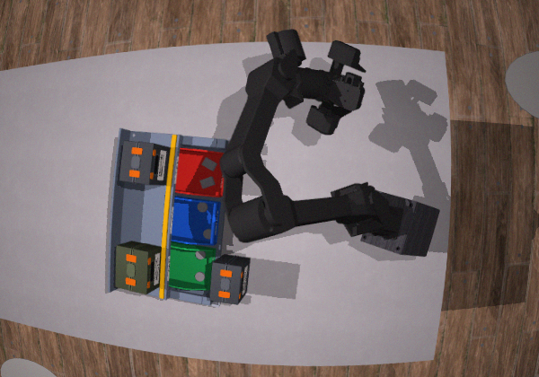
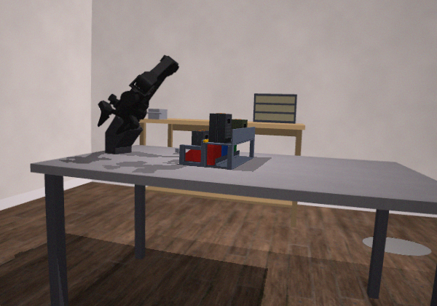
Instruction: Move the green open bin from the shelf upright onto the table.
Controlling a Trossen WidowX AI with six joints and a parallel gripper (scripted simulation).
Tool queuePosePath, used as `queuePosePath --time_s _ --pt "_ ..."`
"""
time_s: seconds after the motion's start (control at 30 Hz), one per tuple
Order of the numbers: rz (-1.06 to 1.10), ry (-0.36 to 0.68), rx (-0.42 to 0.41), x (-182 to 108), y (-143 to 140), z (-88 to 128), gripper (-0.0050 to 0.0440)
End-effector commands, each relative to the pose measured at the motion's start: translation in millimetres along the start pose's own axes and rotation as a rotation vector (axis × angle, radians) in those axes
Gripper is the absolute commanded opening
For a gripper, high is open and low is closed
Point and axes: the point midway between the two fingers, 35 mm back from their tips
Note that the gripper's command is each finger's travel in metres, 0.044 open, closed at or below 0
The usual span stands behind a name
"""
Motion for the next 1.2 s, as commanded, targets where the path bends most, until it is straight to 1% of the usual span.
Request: queuePosePath --time_s 0.0,0.17,0.57,0.73,1.13,1.17 --pt "0.009 0.014 0.014 -2.1 1.5 3.6 0.044" --pt "0.176 0.067 0.068 -20.8 0.8 8.7 0.044" --pt "0.176 0.067 0.068 -20.8 0.8 8.7 0.044" --pt "0.342 0.116 0.126 -39.7 -1.3 15.0 0.044" --pt "0.342 0.116 0.126 -39.7 -1.3 15.0 0.044" --pt "0.367 0.122 0.138 -42.7 -1.3 16.6 0.044"
Point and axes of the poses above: the point midway between the two fingers, 35 mm back from their tips, its own z axis back along the fingers, its own y axis across the jaws, x = y × z, and after that the axes turned 11 degrees about z, right-handed
